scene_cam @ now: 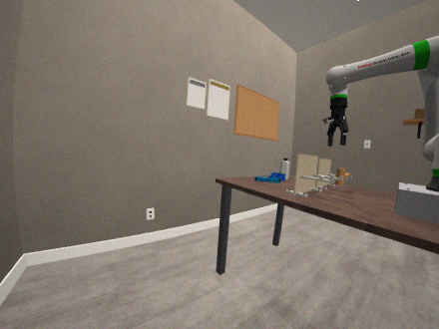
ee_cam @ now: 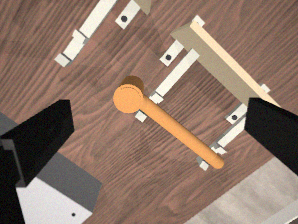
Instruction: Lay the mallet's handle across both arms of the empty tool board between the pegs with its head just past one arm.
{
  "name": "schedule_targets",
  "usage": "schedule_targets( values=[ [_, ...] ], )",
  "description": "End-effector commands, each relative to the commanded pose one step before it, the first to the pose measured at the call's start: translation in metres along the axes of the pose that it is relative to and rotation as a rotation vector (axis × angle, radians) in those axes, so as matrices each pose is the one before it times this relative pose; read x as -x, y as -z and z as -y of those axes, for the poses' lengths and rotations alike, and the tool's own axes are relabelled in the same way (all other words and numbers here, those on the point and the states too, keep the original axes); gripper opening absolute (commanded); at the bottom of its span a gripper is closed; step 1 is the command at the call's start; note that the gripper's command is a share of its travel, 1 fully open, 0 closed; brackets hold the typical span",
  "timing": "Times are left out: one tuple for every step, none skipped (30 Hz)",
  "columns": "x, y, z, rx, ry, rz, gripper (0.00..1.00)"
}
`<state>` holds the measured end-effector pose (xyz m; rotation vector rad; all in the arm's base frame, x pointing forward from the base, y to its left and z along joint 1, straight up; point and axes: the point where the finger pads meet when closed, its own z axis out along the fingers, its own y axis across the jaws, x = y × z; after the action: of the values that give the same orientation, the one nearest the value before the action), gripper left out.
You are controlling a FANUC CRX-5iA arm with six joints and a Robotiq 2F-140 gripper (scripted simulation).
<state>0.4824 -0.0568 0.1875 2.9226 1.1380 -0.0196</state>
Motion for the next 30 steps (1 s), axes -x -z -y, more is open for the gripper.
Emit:
schedule_targets(
  values=[
    [0.01189,-0.01691,-0.00537,-0.0018,0.16726,-0.01066,1.0],
    [0.00284,-0.00368,-0.00036,-0.00012,0.03322,0.00008,1.0],
    [0.0,0.0,0.0,0.0,0.0,0.0,1.0],
    [0.0,0.0,0.0,0.0,0.0,0.0,1.0],
    [0.00564,-0.00718,-0.00039,-0.00024,0.06504,0.00014,1.0],
    [0.00498,-0.00625,0.00011,-0.00022,0.05675,0.00011,1.0],
    [0.00233,-0.00291,0.00023,-0.0001,0.02648,0.00004,1.0],
    [0.00273,-0.0034,0.00038,-0.00012,0.03097,0.00005,1.0],
    [0.00291,-0.00363,0.00053,-0.00014,0.03313,0.00004,1.0],
    [0.00292,-0.00365,0.00068,-0.00014,0.03336,0.00004,1.0],
    [0.00289,-0.00364,0.00082,-0.00014,0.03328,0.00003,1.0],
    [0.00286,-0.00363,0.00096,-0.00014,0.03324,0.00003,1.0],
    [0.00283,-0.00362,0.0011,-0.00014,0.03325,0.00002,1.0],
    [0.00279,-0.00361,0.00124,-0.00014,0.03324,0.00002,1.0],
    [0.00274,-0.0036,0.00138,-0.00014,0.03323,0.00001,1.0],
    [0.00269,-0.0036,0.00151,-0.00014,0.03324,0.0,1.0],
    [0.00263,-0.00359,0.00165,-0.00014,0.03324,0.0,1.0],
    [0.00243,-0.0034,0.00169,-0.00014,0.03156,-0.00001,1.0],
    [0.0021,-0.00301,0.0016,-0.00012,0.02802,-0.00001,1.0],
    [0.0,0.0,0.0,0.0,0.0,0.0,1.0],
    [0.0,0.0,0.0,0.0,0.0,0.0,1.0],
    [0.00179,-0.00263,0.00148,-0.00011,0.02455,-0.00001,1.0],
    [0.00151,-0.00227,0.00133,-0.00009,0.0212,-0.00001,1.0],
    [0.00125,-0.00192,0.00117,-0.00008,0.01798,-0.00001,1.0],
    [0.00102,-0.00159,0.001,-0.00006,0.01493,-0.00001,1.0],
    [0.00081,-0.00129,0.00083,-0.00005,0.01207,-0.00001,1.0],
    [0.00062,-0.00101,0.00066,-0.00004,0.00944,-0.00001,1.0],
    [0.00046,-0.00075,0.0005,-0.00003,0.00707,-0.00001,1.0],
    [0.00032,-0.00053,0.00036,-0.00002,0.00498,-0.00001,1.0],
    [0.00021,-0.00034,0.00023,-0.00001,0.00322,0.0,1.0]
  ],
)
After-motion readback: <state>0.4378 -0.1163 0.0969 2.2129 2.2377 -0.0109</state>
